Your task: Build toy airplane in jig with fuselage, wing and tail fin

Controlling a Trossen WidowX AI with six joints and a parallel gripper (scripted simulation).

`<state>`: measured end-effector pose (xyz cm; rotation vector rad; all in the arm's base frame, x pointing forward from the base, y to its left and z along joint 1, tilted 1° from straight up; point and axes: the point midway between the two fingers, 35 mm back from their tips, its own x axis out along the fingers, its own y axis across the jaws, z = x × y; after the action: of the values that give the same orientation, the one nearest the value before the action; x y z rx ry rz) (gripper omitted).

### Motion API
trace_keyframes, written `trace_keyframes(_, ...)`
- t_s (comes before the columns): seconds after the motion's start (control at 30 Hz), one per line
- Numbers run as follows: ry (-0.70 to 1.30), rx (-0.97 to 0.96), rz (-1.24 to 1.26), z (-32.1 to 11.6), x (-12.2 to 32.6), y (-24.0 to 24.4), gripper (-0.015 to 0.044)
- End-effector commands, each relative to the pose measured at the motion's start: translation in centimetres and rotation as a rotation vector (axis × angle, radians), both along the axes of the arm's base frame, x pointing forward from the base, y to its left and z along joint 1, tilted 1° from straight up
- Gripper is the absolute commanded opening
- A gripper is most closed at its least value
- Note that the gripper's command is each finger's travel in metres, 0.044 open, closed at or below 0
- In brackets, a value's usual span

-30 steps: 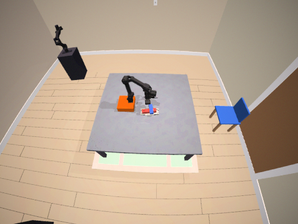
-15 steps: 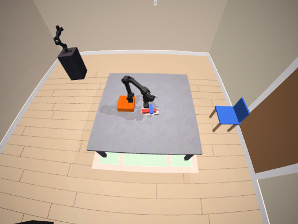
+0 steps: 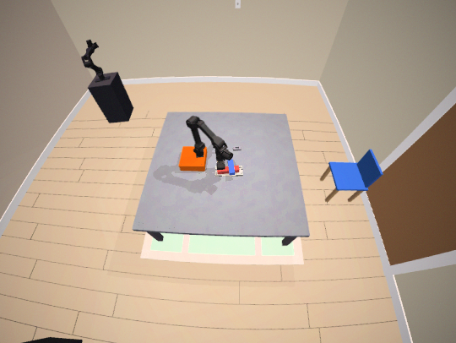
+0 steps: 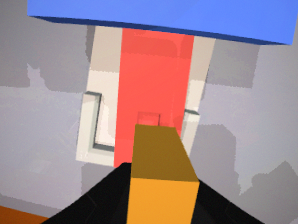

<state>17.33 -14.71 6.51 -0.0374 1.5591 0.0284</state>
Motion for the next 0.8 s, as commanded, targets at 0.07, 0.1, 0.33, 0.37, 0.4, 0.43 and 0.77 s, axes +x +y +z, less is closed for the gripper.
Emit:
trace_keyframes(0.07,0.006,-0.002,0.007,-0.1,-0.2,-0.1,0.0066)
trace_keyframes(0.1,0.006,-0.002,0.007,-0.1,-0.2,-0.1,0.0066)
trace_keyframes(0.33,0.006,-0.002,0.007,-0.1,-0.2,-0.1,0.0066)
trace_keyframes(0.37,0.006,-0.002,0.007,-0.1,-0.2,-0.1,0.0066)
trace_keyframes(0.4,0.006,-0.002,0.007,-0.1,-0.2,-0.1,0.0066)
trace_keyframes(0.43,0.006,-0.002,0.007,-0.1,-0.2,-0.1,0.0066)
trace_keyframes(0.77,0.006,-0.002,0.007,-1.2,-0.2,-0.2,0.0066)
